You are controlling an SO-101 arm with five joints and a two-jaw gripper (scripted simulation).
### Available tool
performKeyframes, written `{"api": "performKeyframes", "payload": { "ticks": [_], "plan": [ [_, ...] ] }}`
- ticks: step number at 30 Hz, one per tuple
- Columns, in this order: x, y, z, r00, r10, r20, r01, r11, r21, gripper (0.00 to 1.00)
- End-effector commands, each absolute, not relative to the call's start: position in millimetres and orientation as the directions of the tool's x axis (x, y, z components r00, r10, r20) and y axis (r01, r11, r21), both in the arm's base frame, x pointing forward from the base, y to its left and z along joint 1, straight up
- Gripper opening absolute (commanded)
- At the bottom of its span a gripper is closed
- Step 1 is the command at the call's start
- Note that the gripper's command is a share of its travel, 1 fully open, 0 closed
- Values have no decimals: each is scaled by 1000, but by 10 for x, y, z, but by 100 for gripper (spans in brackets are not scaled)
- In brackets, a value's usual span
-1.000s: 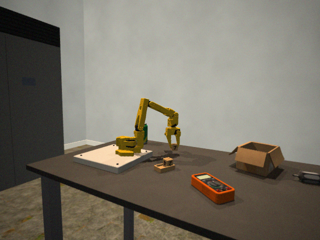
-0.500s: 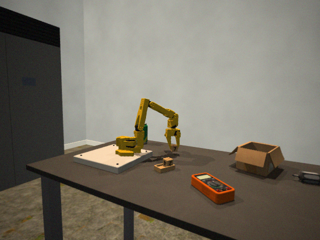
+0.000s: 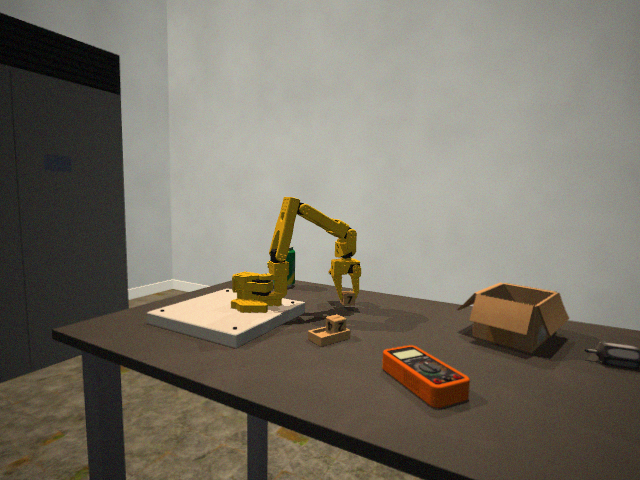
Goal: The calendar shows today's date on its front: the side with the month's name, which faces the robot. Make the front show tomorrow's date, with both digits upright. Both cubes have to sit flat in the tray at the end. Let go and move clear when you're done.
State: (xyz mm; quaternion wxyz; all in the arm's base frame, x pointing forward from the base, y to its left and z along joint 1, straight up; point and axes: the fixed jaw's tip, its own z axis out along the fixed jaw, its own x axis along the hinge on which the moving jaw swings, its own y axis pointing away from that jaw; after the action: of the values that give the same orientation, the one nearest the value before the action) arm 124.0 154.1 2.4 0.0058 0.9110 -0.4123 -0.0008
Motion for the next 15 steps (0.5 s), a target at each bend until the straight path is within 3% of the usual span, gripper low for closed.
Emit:
{"api": "performKeyframes", "payload": {
  "ticks": [1, 15],
  "plan": [
    [1197, 1527, -43, 663, -748, 6, -748, -663, 33, 0],
    [1196, 1526, -87, 663, -748, 6, -748, -663, 33, 0]
  ]
}}
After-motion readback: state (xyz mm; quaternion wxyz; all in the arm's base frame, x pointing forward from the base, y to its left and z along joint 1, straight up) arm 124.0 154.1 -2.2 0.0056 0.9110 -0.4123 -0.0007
